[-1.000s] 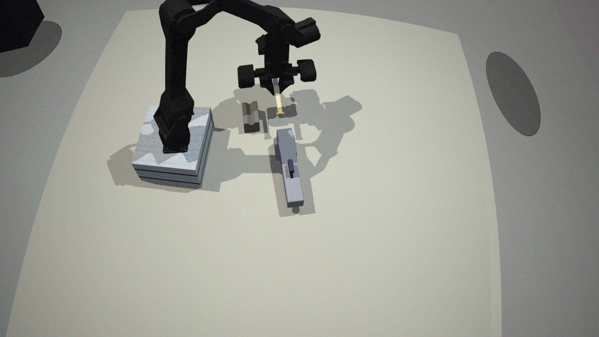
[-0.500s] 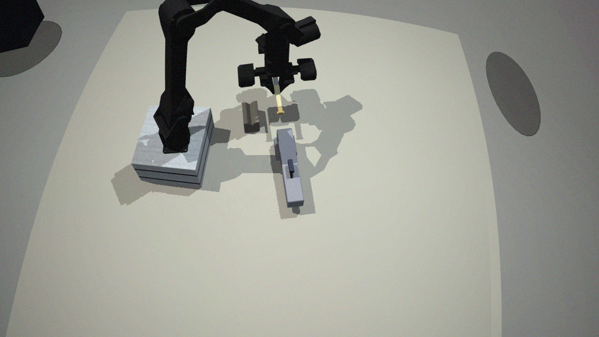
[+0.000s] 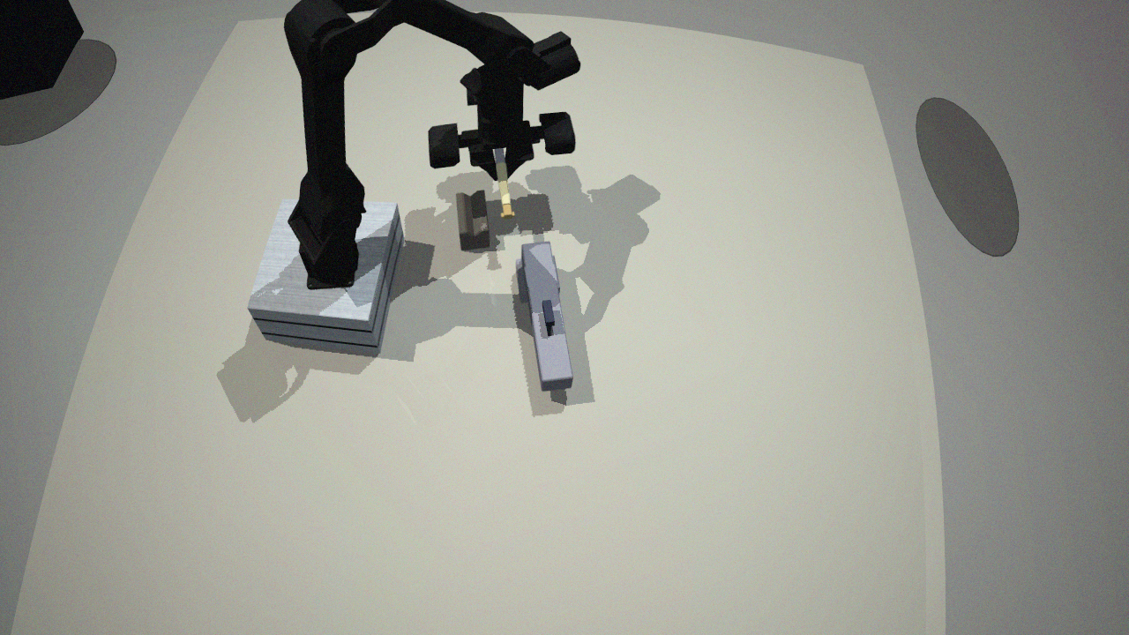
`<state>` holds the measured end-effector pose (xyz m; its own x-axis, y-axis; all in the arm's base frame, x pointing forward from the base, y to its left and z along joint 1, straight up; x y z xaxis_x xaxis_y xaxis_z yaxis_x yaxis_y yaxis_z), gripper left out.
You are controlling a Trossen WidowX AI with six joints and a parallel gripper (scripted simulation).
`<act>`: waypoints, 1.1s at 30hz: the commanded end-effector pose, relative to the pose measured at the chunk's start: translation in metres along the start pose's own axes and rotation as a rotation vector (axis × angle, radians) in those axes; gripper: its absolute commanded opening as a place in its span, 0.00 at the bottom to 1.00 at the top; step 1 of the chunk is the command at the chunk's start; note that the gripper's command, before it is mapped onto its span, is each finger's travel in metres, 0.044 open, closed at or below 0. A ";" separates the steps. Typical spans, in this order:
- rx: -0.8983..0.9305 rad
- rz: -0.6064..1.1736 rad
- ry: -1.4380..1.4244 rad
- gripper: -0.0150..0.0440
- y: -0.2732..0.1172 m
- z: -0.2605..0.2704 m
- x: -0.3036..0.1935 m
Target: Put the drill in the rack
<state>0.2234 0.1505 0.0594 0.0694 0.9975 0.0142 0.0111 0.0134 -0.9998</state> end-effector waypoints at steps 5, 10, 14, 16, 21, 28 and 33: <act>-0.005 -0.006 0.005 0.25 0.001 0.015 0.001; -0.005 -0.006 0.005 0.25 0.002 0.025 0.001; -0.004 -0.006 0.005 0.25 0.003 0.032 0.002; -0.004 -0.006 0.005 0.25 0.003 0.036 0.002; -0.003 -0.006 0.005 0.25 0.002 0.045 0.003; -0.003 -0.006 0.005 0.25 0.012 0.045 0.003; -0.003 -0.006 0.005 0.25 0.020 0.044 0.004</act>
<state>0.1808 0.1584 0.0456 0.0687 0.9973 0.0274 0.0224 0.0260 -0.9994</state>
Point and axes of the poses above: the point midway between the two fingers, 35 mm back from their tips, its own y axis out along the fingers, its own z axis across the jaws, x = y × z, the point moved 5 cm from there along -y, back along the fingers, and after that the axes turned 9 degrees about y, right-handed, at the moved point
